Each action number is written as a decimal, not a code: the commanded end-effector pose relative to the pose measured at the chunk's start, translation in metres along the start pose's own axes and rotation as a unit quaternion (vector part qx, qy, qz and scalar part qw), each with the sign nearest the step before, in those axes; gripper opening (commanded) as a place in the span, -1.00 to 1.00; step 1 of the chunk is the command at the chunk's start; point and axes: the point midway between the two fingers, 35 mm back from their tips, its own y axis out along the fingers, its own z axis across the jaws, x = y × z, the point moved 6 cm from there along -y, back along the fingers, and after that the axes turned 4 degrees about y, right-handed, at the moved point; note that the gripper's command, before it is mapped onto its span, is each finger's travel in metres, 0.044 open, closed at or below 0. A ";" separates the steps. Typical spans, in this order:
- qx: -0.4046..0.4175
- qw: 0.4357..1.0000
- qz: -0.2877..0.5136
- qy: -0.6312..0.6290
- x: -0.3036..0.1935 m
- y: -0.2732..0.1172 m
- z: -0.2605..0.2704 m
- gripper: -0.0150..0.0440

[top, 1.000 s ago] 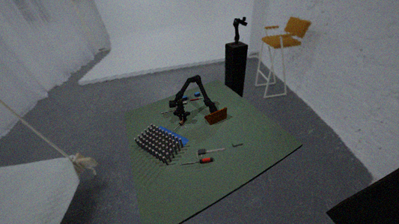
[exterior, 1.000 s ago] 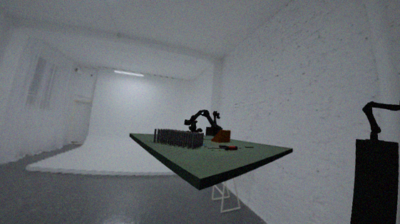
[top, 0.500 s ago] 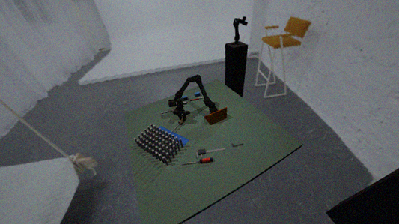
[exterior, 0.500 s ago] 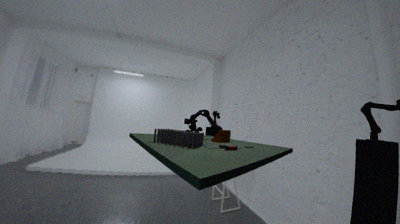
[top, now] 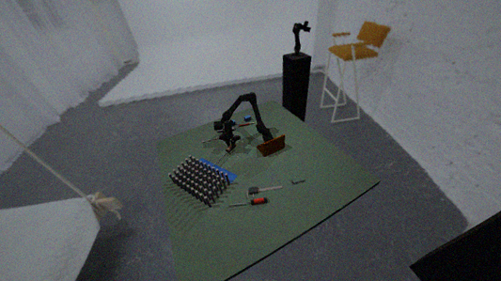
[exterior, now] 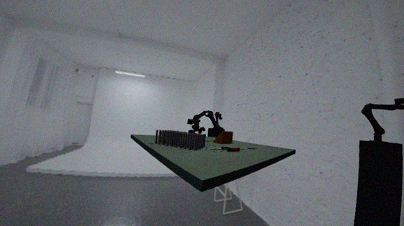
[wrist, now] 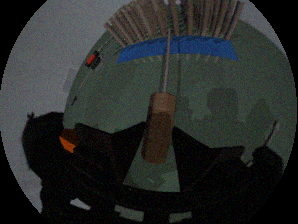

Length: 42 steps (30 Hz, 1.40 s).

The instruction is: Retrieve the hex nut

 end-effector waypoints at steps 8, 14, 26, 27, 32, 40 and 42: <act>0.007 1.000 -0.001 -0.005 0.003 -0.024 0.008 -0.49; 0.008 1.000 -0.002 -0.003 0.018 -0.052 0.014 -0.49; 0.007 1.000 -0.003 -0.001 0.038 -0.112 0.034 -0.49; 0.007 1.000 -0.003 -0.002 0.039 -0.116 0.036 -0.49; 0.014 1.000 -0.004 -0.006 0.050 -0.103 0.041 -0.49; 0.028 0.999 -0.017 -0.018 0.092 -0.100 0.073 -0.49; 0.029 0.999 -0.024 -0.027 0.101 -0.101 0.082 -0.49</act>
